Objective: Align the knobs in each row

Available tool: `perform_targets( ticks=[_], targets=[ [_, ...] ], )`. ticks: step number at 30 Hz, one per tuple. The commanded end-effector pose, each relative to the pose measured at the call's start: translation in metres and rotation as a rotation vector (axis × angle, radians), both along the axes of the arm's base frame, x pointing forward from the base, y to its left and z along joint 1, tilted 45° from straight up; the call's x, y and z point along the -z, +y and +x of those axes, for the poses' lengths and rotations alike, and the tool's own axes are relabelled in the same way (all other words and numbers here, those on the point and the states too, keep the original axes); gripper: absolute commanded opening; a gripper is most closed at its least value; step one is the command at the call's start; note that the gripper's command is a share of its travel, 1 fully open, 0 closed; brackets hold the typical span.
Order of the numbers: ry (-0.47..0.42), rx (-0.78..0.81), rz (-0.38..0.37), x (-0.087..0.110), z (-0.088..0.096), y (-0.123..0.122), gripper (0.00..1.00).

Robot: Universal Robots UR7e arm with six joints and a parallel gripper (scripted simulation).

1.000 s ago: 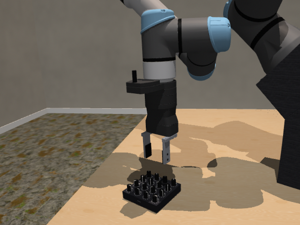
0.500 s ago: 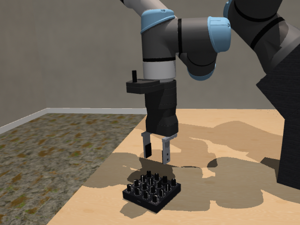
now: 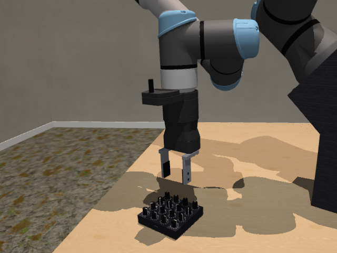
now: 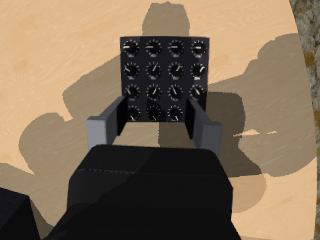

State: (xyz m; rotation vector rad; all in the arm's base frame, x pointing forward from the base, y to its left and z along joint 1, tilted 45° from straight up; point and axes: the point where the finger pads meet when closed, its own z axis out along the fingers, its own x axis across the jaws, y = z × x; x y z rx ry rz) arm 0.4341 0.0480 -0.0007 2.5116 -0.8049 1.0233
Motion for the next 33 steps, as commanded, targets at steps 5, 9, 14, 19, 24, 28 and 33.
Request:
perform_targets(
  ticks=[5, 9, 14, 19, 24, 28, 33],
  targets=[
    [-0.001, 0.0, 0.0, -0.0003, 0.0, 0.0002, 1.0],
    [-0.001, 0.0, 0.0, -0.0003, 0.0, 0.0002, 1.0],
    [-0.001, 0.0, 0.0, -0.0003, 0.0, 0.0002, 1.0],
    [-0.001, 0.0, 0.0, -0.0003, 0.0, 0.0002, 1.0],
    [0.0, 0.0, 0.001, -0.0004, -0.0004, -0.0003, 1.0],
    [0.004, 0.002, 0.004, -0.0006, -0.0018, -0.0023, 1.0],
    [0.005, 0.003, 0.006, -0.0009, -0.004, -0.0053, 1.0]
  ],
)
